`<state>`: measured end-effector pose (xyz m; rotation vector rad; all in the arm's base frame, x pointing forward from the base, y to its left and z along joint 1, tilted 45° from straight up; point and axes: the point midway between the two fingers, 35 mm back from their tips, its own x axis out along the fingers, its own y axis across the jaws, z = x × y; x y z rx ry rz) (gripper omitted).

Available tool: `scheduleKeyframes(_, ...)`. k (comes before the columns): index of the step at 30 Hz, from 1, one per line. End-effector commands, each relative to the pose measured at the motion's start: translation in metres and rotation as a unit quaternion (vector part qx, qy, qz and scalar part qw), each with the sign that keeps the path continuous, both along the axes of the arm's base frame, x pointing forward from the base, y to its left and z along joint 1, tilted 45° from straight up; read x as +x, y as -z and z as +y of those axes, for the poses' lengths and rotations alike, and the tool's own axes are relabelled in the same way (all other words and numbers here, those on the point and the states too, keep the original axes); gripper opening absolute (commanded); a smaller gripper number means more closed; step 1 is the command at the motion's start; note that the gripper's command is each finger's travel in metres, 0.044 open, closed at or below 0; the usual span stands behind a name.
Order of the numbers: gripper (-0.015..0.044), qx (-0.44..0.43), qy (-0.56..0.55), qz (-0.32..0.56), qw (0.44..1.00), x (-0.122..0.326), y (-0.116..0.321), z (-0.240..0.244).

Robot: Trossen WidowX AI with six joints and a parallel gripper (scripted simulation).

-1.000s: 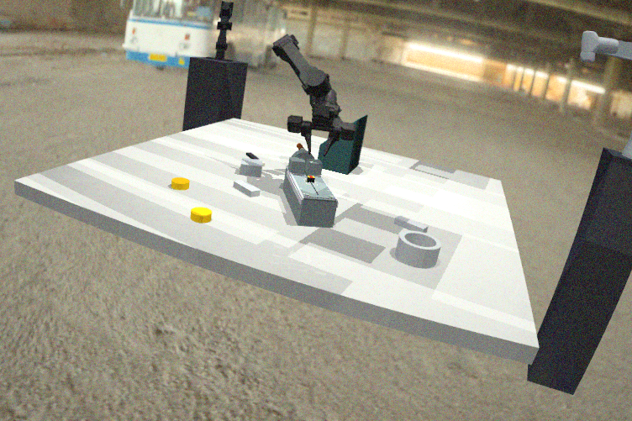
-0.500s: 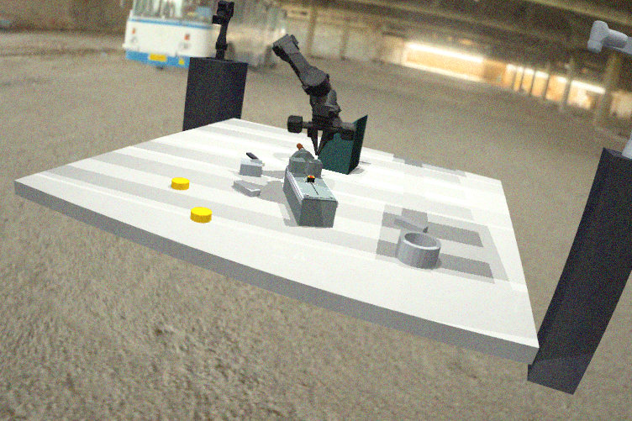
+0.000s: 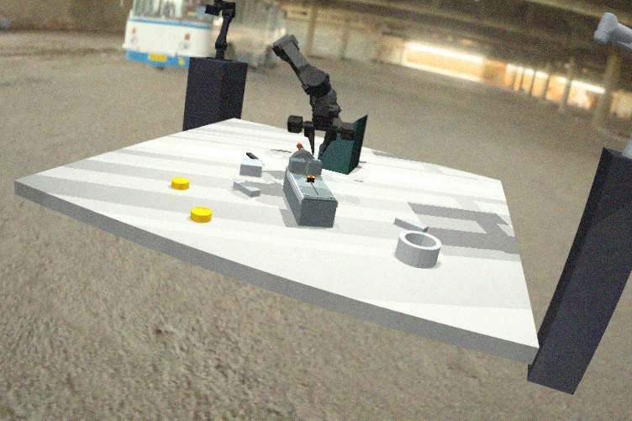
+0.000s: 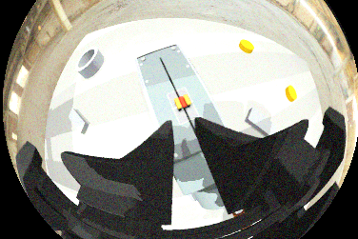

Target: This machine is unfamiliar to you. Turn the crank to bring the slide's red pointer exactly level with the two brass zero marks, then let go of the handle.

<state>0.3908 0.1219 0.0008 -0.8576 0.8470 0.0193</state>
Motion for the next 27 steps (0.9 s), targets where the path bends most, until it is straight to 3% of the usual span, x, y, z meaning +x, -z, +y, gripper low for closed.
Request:
scheduleKeyframes(1,0.0184,0.000,0.000,0.000,1.000,0.0000,-0.0001,-0.0001)
scheduleKeyframes(10,0.0420,0.000,0.000,0.000,1.000,0.0000,-0.0001,-0.0001)
scheduleKeyframes(12,0.0440,0.000,0.000,0.000,1.000,0.0000,-0.0001,-0.0001)
scheduleKeyframes(27,0.0046,0.000,0.000,0.000,1.000,0.0000,-0.0001,-0.0001)
